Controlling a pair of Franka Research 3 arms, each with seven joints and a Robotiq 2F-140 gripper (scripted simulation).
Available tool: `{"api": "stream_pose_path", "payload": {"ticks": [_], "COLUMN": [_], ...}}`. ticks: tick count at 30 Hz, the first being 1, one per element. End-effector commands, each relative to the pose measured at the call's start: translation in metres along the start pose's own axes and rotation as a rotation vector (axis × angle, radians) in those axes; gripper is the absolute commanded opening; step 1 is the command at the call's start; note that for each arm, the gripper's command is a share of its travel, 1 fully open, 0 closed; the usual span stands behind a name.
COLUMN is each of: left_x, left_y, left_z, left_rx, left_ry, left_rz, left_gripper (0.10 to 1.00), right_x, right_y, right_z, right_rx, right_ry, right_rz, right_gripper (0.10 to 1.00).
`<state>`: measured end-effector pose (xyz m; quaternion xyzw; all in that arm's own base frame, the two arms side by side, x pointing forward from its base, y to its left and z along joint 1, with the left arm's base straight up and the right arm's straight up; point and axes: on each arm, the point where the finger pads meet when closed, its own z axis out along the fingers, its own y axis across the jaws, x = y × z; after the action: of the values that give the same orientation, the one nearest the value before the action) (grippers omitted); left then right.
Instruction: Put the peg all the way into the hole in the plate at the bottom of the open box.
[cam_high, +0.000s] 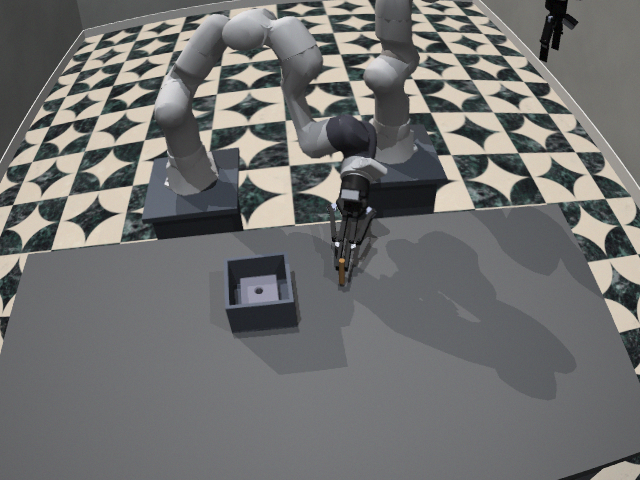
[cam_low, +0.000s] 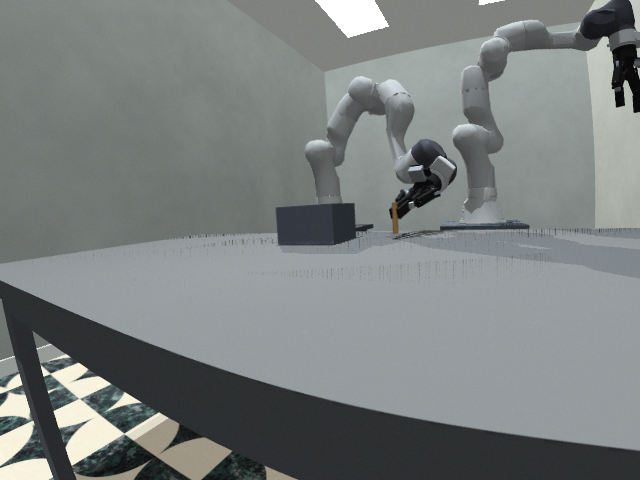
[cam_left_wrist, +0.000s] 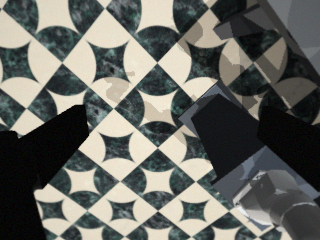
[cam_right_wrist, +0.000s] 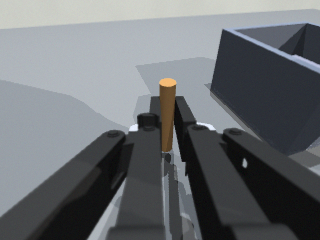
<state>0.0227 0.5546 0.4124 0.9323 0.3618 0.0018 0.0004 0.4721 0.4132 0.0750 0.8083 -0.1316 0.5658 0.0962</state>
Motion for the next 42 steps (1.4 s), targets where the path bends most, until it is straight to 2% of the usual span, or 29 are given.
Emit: {"api": "stream_pose_path", "payload": {"ticks": [1,42], "left_x": [-0.001,-0.001], "left_y": [0.000,0.000], "left_z": [-0.001,-0.001], "left_rx": [0.002,0.002], "left_ry": [-0.003,-0.003], "left_rz": [-0.006,-0.006], "left_gripper": [1.000,1.000], "right_x": [0.000,-0.011], "right_y": [-0.001,-0.001], "right_z": [0.000,0.004], "right_rx": [0.002,0.002], "right_ry": [-0.001,-0.001], "right_rz": [0.007,0.006], "right_gripper": [0.099,0.099]}}
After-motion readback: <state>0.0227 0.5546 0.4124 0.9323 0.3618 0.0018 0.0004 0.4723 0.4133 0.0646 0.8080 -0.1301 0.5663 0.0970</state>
